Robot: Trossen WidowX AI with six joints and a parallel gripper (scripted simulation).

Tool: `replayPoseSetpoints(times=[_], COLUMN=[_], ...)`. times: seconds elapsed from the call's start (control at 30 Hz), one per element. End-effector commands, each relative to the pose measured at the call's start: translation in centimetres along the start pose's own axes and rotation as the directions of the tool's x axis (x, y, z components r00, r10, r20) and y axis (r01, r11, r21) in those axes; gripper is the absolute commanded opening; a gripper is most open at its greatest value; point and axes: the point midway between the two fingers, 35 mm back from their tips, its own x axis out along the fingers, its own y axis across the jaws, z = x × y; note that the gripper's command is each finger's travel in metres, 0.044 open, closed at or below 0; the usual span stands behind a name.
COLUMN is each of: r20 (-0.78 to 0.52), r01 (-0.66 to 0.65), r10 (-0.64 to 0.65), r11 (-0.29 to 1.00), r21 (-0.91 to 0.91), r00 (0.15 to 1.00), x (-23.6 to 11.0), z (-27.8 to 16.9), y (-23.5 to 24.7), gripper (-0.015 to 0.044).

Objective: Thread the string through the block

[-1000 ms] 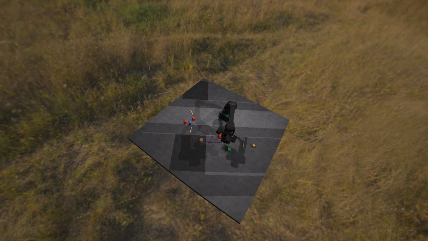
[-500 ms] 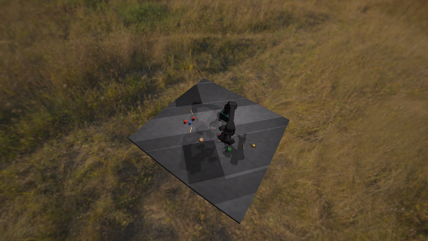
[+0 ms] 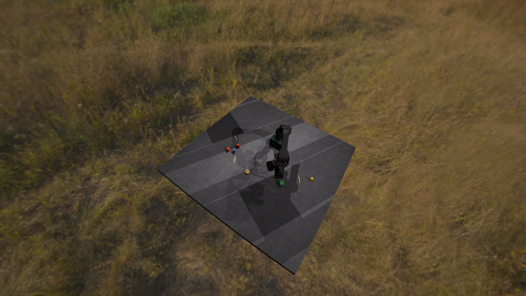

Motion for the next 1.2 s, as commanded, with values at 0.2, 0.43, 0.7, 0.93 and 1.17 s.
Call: replayPoseSetpoints(times=[0.2, 0.43, 0.7, 0.93, 1.17], r20=[0.011, 0.016, 0.022, 0.026, 0.031], r01=[-0.005, -0.012, -0.019, -0.026, -0.032], r10=[0.002, 0.003, 0.004, 0.006, 0.007], r11=[0.933, 0.82, 0.631, 0.426, 0.196], r21=[0.359, 0.573, 0.775, 0.904, 0.98], r00=[1.0, 1.0, 1.0, 1.0, 0.999], x=[-0.1, -0.13, -0.16, -0.19, -0.22], z=[0.05, 0.06, 0.08, 0.09, 0.1], y=[0.12, 0.2, 0.29, 0.37, 0.45], gripper=[0.0, 0.0, 0.0, 0.0, 0.0])
